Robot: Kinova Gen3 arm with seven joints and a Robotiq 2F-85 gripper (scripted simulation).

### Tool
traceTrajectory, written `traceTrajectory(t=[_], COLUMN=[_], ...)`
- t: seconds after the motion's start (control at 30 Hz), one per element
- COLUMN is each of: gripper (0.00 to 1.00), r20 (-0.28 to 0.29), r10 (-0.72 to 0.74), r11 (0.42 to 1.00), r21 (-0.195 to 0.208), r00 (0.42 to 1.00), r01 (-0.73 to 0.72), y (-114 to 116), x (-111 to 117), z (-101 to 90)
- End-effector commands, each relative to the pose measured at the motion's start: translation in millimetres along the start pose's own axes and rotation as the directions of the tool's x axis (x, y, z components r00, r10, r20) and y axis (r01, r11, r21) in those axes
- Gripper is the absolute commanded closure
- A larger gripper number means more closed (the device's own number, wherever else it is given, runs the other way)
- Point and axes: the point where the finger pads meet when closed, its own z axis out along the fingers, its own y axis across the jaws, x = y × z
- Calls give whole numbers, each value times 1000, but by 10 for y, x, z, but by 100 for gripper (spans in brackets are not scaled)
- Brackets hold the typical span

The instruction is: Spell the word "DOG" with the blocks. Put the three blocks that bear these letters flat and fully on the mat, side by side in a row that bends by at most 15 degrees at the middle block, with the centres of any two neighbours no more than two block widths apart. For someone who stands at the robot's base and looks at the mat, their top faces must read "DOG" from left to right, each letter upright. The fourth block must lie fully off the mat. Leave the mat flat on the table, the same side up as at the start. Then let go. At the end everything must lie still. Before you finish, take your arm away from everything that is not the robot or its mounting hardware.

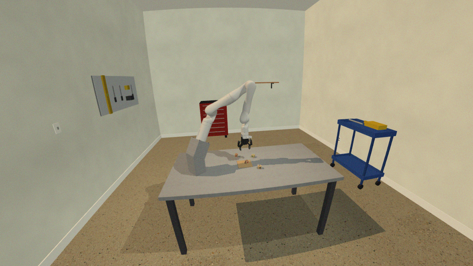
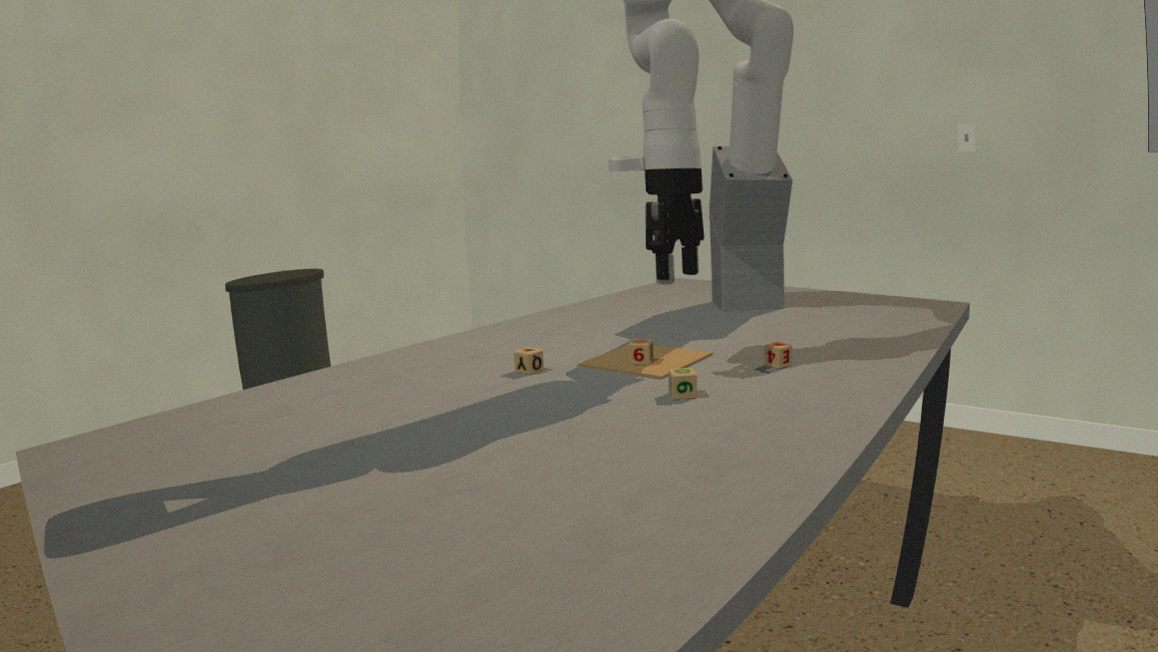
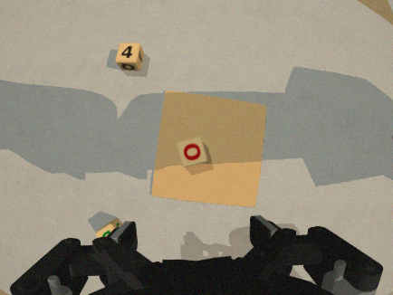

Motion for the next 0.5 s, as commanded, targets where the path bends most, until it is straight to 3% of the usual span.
traceTrajectory(t=[0.0, 0.47], gripper=[0, 0], r20=[-4, -6], r10=[-4, -4], r11=[1000, 1000], r21=[5, 6], r00=[1000, 1000], r01=[4, 4], y=[1, 10], x=[27, 39], z=[-6, -9])
